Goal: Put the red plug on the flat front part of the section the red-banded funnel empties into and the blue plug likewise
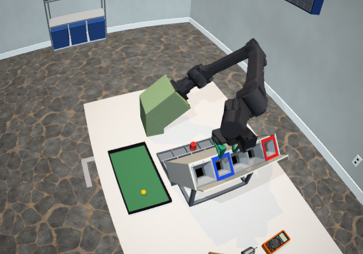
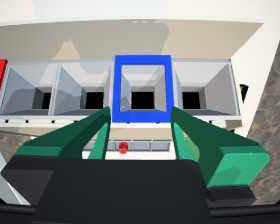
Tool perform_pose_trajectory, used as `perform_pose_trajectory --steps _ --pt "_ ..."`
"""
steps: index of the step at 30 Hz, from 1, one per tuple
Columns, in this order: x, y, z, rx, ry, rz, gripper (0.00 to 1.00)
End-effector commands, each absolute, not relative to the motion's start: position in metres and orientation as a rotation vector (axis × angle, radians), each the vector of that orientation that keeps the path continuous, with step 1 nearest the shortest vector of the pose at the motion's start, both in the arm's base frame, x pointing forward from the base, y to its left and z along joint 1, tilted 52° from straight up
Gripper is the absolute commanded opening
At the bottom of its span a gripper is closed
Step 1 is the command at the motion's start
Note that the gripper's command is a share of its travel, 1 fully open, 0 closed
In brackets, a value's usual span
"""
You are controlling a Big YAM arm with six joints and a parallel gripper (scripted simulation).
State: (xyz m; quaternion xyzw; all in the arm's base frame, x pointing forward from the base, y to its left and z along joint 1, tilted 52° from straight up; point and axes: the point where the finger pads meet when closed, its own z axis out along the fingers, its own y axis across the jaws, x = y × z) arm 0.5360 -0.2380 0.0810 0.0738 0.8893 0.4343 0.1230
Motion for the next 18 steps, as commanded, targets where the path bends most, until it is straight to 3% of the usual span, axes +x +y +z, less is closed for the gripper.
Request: perform_pose_trajectory --steps 1,18 --pt "0.522 -0.255 0.093 0.212 2.569 1.215 0.56" --pt "0.428 -0.241 0.085 0.217 2.576 1.225 0.56"
